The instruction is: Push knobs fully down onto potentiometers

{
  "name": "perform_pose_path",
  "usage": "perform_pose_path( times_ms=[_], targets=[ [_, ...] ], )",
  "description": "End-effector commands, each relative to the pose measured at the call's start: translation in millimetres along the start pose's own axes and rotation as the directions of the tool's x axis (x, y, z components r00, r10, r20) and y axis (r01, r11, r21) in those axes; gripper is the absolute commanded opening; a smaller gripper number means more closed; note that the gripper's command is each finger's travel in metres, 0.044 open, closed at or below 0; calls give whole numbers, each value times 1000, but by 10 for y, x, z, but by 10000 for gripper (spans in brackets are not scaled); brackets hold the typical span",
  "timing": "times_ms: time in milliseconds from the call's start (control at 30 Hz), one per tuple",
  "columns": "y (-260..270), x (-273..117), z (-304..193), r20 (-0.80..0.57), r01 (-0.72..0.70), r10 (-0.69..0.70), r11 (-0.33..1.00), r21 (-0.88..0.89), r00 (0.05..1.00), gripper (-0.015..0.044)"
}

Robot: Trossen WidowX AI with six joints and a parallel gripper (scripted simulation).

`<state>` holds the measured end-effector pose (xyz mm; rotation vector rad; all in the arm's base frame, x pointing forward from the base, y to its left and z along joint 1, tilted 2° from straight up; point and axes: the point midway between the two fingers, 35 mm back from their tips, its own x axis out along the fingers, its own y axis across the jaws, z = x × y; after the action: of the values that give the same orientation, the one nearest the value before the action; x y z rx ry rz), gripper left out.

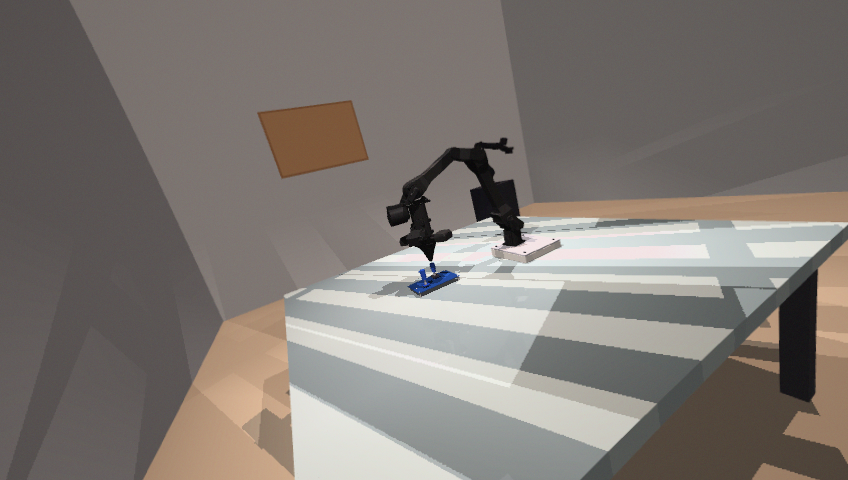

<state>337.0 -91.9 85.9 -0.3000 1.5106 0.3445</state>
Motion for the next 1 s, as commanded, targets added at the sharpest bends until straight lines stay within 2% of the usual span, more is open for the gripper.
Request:
perform_pose_path(
  times_ms=[0, 967],
  targets=[
    [-1, 52, -7, -4, 1, -1, 1000, -2, 1000, 0],
    [-1, 97, -8, -4, 1, -1, 1000, -2, 1000, 0]
  ],
)
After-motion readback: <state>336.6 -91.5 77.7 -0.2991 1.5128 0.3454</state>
